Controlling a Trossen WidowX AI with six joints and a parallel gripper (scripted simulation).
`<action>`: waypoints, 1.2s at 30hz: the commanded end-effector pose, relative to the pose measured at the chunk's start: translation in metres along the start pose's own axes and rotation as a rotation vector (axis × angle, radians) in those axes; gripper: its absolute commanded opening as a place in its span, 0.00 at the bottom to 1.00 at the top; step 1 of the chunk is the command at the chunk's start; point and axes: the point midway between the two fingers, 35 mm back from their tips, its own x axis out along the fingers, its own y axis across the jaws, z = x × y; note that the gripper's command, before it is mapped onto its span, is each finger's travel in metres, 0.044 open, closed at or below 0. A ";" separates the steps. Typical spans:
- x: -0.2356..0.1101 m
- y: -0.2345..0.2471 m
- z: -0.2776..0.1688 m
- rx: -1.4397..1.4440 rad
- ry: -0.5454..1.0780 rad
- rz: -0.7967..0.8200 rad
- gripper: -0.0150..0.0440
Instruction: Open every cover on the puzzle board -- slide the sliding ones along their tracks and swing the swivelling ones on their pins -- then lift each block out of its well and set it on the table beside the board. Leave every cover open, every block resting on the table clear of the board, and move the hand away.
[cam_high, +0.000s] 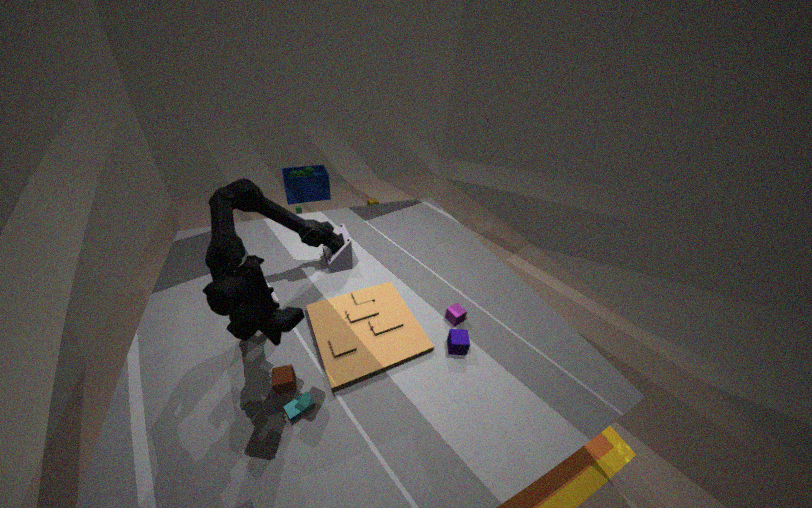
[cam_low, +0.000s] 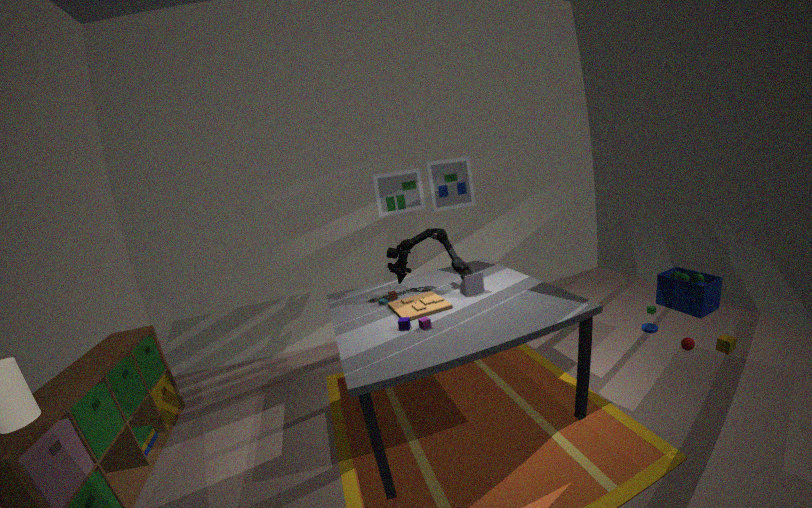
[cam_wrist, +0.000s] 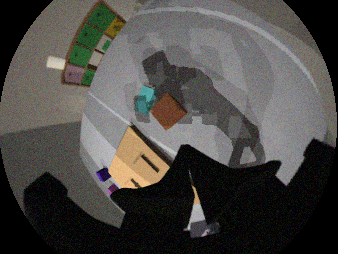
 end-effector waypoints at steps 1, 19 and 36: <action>0.006 0.013 -0.015 -0.079 0.045 -0.019 0.25; 0.017 0.072 -0.092 -0.525 0.219 -0.127 0.25; 0.016 0.093 -0.132 -0.787 0.279 -0.205 0.25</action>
